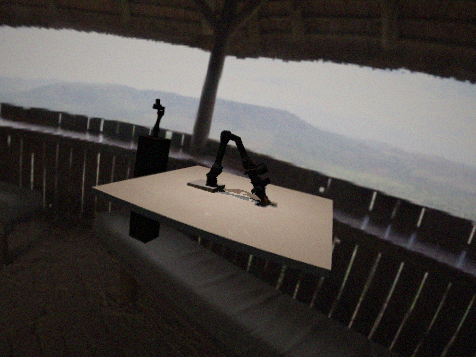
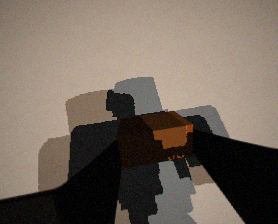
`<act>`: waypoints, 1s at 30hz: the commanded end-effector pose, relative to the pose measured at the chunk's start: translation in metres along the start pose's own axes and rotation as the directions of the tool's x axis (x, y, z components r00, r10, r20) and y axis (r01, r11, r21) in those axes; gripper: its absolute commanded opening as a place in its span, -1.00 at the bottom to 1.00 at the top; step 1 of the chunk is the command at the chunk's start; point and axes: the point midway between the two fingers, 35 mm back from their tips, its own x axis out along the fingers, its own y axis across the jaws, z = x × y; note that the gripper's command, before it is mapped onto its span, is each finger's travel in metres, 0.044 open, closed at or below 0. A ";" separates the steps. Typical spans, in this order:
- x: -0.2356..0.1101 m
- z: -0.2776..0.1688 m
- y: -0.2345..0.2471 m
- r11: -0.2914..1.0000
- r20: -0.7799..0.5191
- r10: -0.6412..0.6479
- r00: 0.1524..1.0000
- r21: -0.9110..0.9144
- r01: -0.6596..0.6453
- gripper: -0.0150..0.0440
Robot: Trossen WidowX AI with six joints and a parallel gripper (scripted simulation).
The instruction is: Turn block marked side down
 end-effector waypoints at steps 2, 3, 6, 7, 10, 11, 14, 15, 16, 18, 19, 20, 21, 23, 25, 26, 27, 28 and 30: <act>0.009 -0.001 0.000 1.000 0.080 -0.004 0.997 0.004 0.003 -0.49; 0.010 -0.001 0.000 1.000 0.094 -0.004 0.996 0.003 0.003 -0.49; 0.014 -0.003 0.000 1.000 0.138 -0.004 0.990 0.003 0.003 -0.49; 0.015 -0.004 0.000 1.000 0.152 -0.004 0.988 0.003 0.003 -0.49; 0.017 -0.006 0.000 1.000 0.195 -0.004 0.981 0.003 0.004 -0.49; 0.017 -0.007 0.000 1.000 0.209 -0.004 0.978 0.003 0.004 -0.49; 0.017 -0.010 0.000 1.000 0.252 -0.004 0.968 0.004 0.003 -0.49; 0.017 -0.010 0.000 1.000 0.266 -0.004 0.964 0.004 0.003 -0.49; 0.017 -0.011 0.000 1.000 0.280 -0.004 0.960 0.004 0.003 -0.49; 0.015 -0.013 0.000 1.000 0.308 -0.004 0.952 0.004 0.003 -0.49; 0.015 -0.014 0.000 1.000 0.321 -0.004 0.947 0.004 0.003 -0.49; 0.014 -0.015 0.000 1.000 0.335 -0.004 0.942 0.005 0.003 -0.49; 0.013 -0.015 0.000 1.000 0.349 -0.005 0.937 0.005 0.003 -0.49; 0.010 -0.017 0.000 1.000 0.376 -0.005 0.927 0.005 0.003 -0.49; 0.007 -0.019 0.000 1.000 0.402 -0.005 0.916 0.006 0.003 -0.49; 0.006 -0.020 0.000 1.000 0.415 -0.005 0.910 0.006 0.002 -0.49; 0.004 -0.020 0.000 1.000 0.426 -0.005 0.905 0.006 0.002 -0.49; 0.003 -0.021 0.000 1.000 0.433 -0.005 0.901 0.006 0.002 -0.49; 0.003 -0.021 0.000 1.000 0.435 -0.005 0.900 0.006 0.002 -0.49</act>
